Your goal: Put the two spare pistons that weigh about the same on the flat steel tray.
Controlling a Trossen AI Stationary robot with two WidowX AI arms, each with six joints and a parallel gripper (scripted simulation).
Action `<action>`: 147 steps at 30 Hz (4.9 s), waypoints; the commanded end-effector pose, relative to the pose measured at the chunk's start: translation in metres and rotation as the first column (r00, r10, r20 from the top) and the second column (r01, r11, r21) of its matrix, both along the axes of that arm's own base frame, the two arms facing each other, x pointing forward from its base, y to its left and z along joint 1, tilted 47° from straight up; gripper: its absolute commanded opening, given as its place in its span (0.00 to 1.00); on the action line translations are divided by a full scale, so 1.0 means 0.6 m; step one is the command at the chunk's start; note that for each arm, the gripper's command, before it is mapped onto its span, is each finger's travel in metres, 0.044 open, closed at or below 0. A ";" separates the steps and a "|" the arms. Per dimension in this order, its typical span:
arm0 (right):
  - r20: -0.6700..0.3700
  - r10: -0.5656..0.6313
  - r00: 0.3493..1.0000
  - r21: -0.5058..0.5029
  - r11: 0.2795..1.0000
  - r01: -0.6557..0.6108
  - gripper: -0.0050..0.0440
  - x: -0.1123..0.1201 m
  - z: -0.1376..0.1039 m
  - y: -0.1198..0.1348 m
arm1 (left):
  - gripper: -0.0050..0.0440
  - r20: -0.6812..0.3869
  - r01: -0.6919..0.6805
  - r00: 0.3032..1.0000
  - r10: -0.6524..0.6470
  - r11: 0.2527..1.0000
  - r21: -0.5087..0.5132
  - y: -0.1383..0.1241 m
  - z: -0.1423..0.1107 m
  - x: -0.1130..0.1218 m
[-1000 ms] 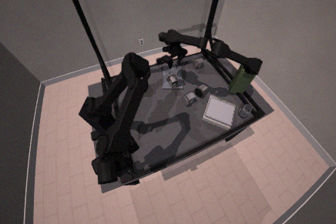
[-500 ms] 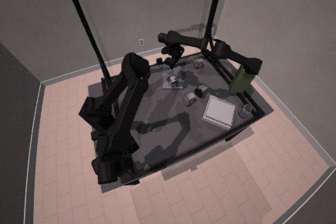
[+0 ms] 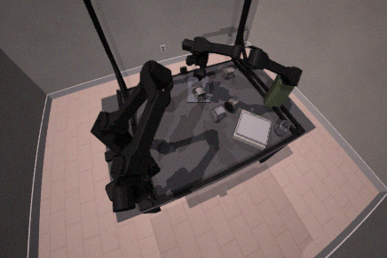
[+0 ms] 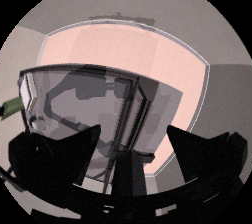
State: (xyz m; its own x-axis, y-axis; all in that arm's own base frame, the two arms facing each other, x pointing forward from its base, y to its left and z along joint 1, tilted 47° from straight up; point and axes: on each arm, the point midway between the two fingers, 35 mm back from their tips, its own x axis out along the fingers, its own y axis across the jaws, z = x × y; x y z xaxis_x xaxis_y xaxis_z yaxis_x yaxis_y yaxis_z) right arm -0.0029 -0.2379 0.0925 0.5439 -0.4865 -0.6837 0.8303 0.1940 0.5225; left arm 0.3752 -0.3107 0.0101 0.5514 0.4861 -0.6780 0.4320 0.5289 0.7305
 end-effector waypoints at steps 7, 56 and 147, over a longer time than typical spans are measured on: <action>0.003 0.002 1.000 -0.001 1.000 -0.002 1.00 0.001 0.000 0.000 | 0.87 0.010 -0.023 1.000 0.024 0.999 -0.027 0.006 0.003 0.003; 0.003 0.002 1.000 -0.001 1.000 -0.002 1.00 0.001 0.000 0.000 | 0.87 0.110 -0.314 0.925 0.365 0.893 -0.324 0.276 0.203 0.012; 0.003 0.002 1.000 -0.001 1.000 -0.002 1.00 0.001 0.000 0.000 | 0.87 0.116 -0.186 0.971 0.208 0.966 -0.178 0.388 0.121 -0.186</action>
